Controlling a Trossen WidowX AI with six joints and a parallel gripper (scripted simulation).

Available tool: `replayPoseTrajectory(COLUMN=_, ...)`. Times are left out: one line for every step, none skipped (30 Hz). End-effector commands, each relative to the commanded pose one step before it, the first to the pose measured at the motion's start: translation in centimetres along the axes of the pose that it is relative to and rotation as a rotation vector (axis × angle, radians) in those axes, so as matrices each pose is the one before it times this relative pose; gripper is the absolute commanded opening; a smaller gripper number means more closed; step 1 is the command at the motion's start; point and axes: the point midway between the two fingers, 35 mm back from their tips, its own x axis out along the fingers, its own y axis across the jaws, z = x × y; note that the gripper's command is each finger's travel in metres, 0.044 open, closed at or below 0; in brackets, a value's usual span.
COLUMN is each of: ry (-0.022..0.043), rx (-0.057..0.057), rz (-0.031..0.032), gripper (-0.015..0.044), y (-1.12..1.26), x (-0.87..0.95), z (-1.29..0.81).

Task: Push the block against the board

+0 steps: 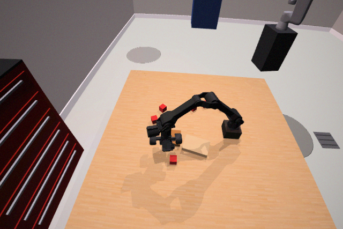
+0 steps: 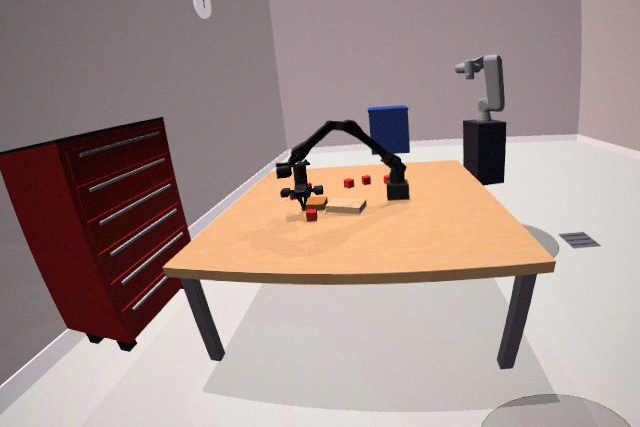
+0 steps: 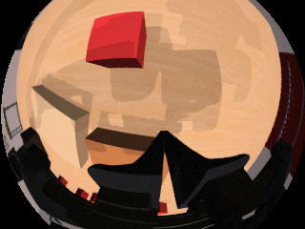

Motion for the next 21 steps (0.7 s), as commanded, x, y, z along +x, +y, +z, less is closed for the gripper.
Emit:
replayPoseTrajectory(ry=0.01194, rx=0.0065, rz=0.01678, gripper=0.0, y=0.367, x=0.547, z=-1.232)
replayPoseTrajectory(ry=0.00013, rx=0.0, rz=0.0, gripper=0.0, y=0.005, x=0.001, z=-0.169)
replayPoseTrajectory(ry=0.00014, rx=0.0, rz=0.0, gripper=0.0, y=0.006, x=0.001, z=-0.169)
replayPoseTrajectory(ry=0.00013, rx=0.0, rz=0.0, gripper=0.0, y=0.006, x=0.001, z=-0.168)
replayPoseTrajectory(ry=0.00013, rx=0.0, rz=0.0, gripper=0.0, y=0.007, x=0.001, z=-0.168)
replayPoseTrajectory(ry=0.00013, rx=0.0, rz=0.00001, gripper=0.0, y=0.007, x=0.001, z=-0.168)
replayPoseTrajectory(ry=0.00013, rx=0.0, rz=0.00001, gripper=0.0, y=0.008, x=0.001, z=-0.168)
replayPoseTrajectory(ry=0.00014, rx=0.0, rz=0.00001, gripper=0.0, y=0.009, x=0.001, z=-0.169)
replayPoseTrajectory(ry=0.00013, rx=0.0, rz=0.00001, gripper=0.0, y=0.01, x=0.001, z=-0.168)
replayPoseTrajectory(ry=0.00014, rx=0.0, rz=0.00001, gripper=0.0, y=0.01, x=0.001, z=-0.169)
replayPoseTrajectory(ry=0.00013, rx=0.0, rz=0.00001, gripper=0.0, y=0.011, x=0.001, z=-0.168)
replayPoseTrajectory(ry=0.00014, rx=0.0, rz=0.00001, gripper=0.0, y=0.012, x=0.001, z=-0.169)
replayPoseTrajectory(ry=0.00013, rx=0.0, rz=0.00001, gripper=0.0, y=0.013, x=0.001, z=-0.168)
replayPoseTrajectory(ry=0.00013, rx=0.0, rz=0.00001, gripper=0.0, y=0.014, x=0.001, z=-0.168)
replayPoseTrajectory(ry=0.00013, rx=0.0, rz=0.00001, gripper=0.0, y=0.014, x=0.001, z=-0.167)
replayPoseTrajectory(ry=0.00013, rx=0.0, rz=0.00001, gripper=0.0, y=0.015, x=0.001, z=-0.167)
replayPoseTrajectory(ry=0.00013, rx=0.0, rz=0.00001, gripper=0.0, y=0.016, x=0.001, z=-0.166)
replayPoseTrajectory(ry=0.00013, rx=0.0, rz=0.00001, gripper=0.0, y=0.016, x=0.001, z=-0.166)
replayPoseTrajectory(ry=0.00013, rx=0.0, rz=0.00001, gripper=0.0, y=0.017, x=0.001, z=-0.167)
replayPoseTrajectory(ry=0.00013, rx=0.0, rz=0.00001, gripper=0.0, y=0.019, x=0.001, z=-0.167)
replayPoseTrajectory(ry=-0.00002, rx=0.0, rz=0.0, gripper=0.0, y=-0.005, x=0.0, z=0.026)
